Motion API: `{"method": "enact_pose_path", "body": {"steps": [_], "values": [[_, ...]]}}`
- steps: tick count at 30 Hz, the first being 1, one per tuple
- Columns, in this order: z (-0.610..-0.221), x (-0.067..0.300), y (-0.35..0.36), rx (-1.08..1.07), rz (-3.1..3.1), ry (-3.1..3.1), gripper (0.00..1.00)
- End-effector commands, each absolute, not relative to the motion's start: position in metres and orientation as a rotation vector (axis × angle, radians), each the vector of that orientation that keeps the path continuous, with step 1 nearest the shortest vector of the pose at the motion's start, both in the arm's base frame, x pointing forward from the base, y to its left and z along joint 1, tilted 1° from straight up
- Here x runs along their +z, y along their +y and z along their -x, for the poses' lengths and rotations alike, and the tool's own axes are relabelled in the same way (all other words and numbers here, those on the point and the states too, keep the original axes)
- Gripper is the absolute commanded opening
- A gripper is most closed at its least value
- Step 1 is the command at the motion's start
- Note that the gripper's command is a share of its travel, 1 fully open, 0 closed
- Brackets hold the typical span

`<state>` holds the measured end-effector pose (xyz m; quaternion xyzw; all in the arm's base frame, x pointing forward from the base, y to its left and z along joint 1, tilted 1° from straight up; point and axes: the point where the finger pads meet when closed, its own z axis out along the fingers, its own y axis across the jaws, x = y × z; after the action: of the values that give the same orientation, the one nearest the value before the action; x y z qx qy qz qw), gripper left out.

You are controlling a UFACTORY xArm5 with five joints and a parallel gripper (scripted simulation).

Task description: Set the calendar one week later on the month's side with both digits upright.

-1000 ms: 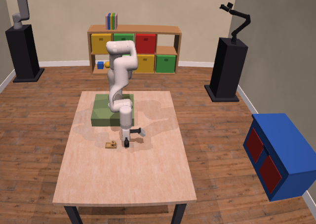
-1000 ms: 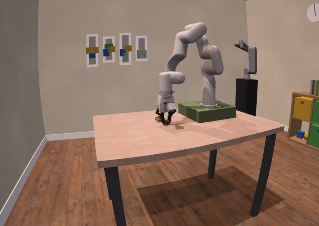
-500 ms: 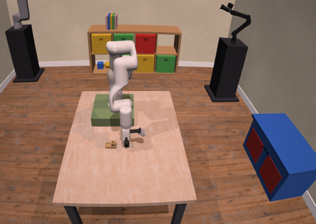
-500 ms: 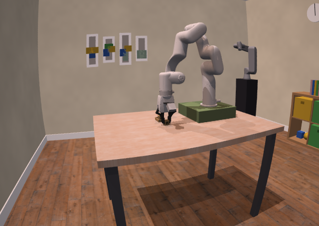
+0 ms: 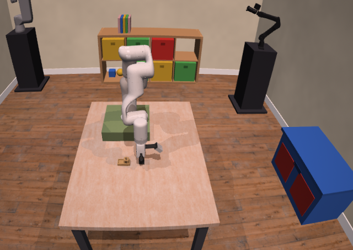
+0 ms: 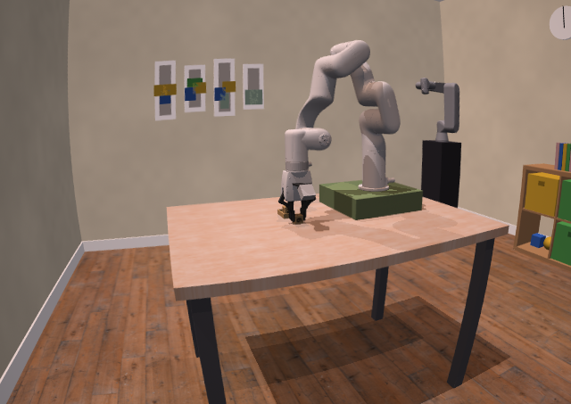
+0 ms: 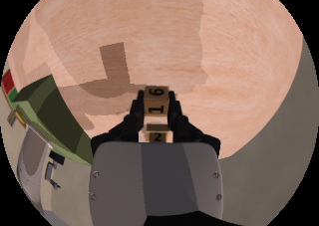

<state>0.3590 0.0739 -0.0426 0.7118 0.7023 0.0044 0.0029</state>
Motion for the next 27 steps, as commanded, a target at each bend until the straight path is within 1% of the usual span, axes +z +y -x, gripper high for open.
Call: {"method": "enact_pose_path", "body": {"steps": [1, 5, 12, 14, 17, 20, 27], "values": [[-0.36, -0.039, 0.074, 0.018, -2.231, 2.201, 0.27], [-0.36, -0.022, 0.074, 0.018, -2.231, 2.201, 0.27], [-0.359, 0.029, 0.074, 0.018, -2.231, 2.201, 0.27], [-0.359, 0.029, 0.074, 0.018, -2.231, 2.201, 0.27], [-0.359, 0.047, 0.074, 0.018, -2.231, 2.201, 0.27], [-0.359, 0.055, 0.074, 0.018, -2.231, 2.201, 0.27], [-0.359, 0.057, 0.074, 0.018, -2.231, 2.201, 0.27]]}}
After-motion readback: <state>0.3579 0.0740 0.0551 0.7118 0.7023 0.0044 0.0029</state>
